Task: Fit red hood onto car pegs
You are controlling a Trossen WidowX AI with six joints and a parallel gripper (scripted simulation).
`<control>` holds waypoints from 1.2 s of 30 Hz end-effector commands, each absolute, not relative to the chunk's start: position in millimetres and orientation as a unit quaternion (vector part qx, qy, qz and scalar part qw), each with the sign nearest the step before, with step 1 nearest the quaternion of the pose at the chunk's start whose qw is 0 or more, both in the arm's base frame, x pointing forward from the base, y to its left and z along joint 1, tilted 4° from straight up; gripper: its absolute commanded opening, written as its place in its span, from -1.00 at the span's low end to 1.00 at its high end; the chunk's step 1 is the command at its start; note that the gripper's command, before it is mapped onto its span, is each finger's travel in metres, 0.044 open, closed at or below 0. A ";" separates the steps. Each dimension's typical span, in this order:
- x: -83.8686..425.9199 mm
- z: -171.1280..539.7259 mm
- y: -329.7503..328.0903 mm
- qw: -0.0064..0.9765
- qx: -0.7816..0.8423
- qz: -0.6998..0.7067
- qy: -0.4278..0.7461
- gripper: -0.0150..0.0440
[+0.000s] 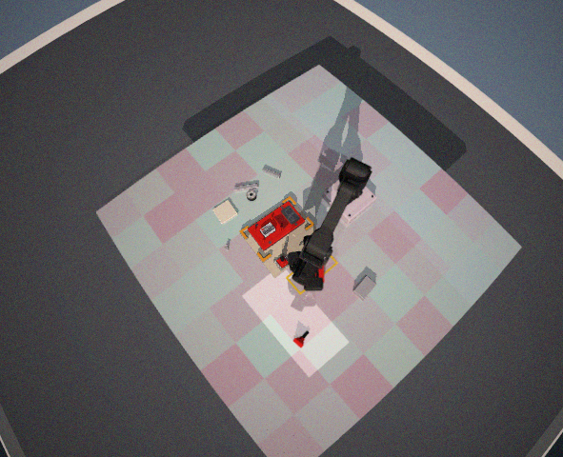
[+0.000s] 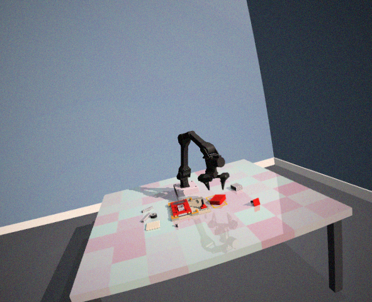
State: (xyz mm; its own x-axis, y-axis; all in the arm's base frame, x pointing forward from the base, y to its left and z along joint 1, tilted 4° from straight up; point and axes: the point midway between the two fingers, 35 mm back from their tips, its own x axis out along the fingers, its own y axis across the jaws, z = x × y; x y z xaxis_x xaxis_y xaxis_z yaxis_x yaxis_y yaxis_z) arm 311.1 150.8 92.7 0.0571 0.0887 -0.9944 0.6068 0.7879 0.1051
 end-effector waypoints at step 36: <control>311.4 66.2 152.4 0.676 0.263 -0.196 0.660 1.00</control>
